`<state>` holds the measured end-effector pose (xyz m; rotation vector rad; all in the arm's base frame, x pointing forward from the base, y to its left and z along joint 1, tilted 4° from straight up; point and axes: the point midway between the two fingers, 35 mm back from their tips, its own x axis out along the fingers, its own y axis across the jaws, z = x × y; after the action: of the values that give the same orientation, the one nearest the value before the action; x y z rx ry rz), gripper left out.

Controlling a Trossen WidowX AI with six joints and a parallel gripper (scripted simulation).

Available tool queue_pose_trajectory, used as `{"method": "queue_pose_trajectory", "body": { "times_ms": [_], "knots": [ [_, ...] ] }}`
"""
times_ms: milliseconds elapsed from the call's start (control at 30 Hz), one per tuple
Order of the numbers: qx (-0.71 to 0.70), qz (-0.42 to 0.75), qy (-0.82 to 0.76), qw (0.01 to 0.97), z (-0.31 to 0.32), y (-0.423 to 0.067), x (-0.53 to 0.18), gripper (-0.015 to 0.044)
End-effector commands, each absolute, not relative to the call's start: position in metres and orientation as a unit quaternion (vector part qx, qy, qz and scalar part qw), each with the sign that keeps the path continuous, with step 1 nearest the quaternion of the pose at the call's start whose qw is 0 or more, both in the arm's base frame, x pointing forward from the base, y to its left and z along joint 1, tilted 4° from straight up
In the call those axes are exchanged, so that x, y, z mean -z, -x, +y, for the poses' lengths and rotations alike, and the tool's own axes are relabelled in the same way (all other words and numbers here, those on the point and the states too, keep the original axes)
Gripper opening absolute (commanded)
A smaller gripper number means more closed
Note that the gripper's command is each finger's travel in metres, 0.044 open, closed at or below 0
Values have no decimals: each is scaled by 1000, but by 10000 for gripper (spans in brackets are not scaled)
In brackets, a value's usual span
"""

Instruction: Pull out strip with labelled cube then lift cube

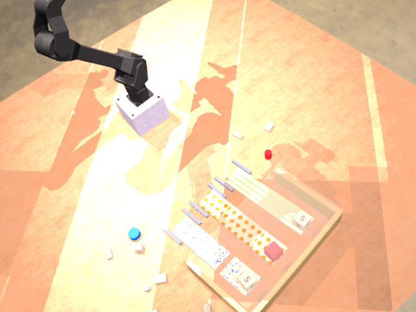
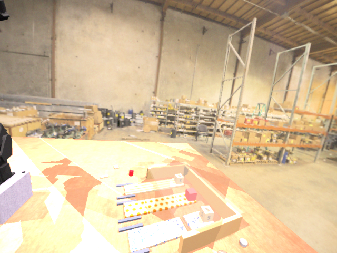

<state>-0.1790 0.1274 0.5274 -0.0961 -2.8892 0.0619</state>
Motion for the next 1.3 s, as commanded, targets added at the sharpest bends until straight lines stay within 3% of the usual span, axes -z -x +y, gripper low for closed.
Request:
{"method": "queue_pose_trajectory", "body": {
  "times_ms": [0,300,700,967,1267],
  "knots": [
    [-26,-991,37,125,130,178,-527,400],
    [-273,-911,230,205,231,120,-492,400],
    [-466,-663,423,406,308,-26,-420,400],
    [-520,-394,457,605,301,-148,-358,400],
    [-449,-106,391,797,235,-258,-286,400]
  ]
}}
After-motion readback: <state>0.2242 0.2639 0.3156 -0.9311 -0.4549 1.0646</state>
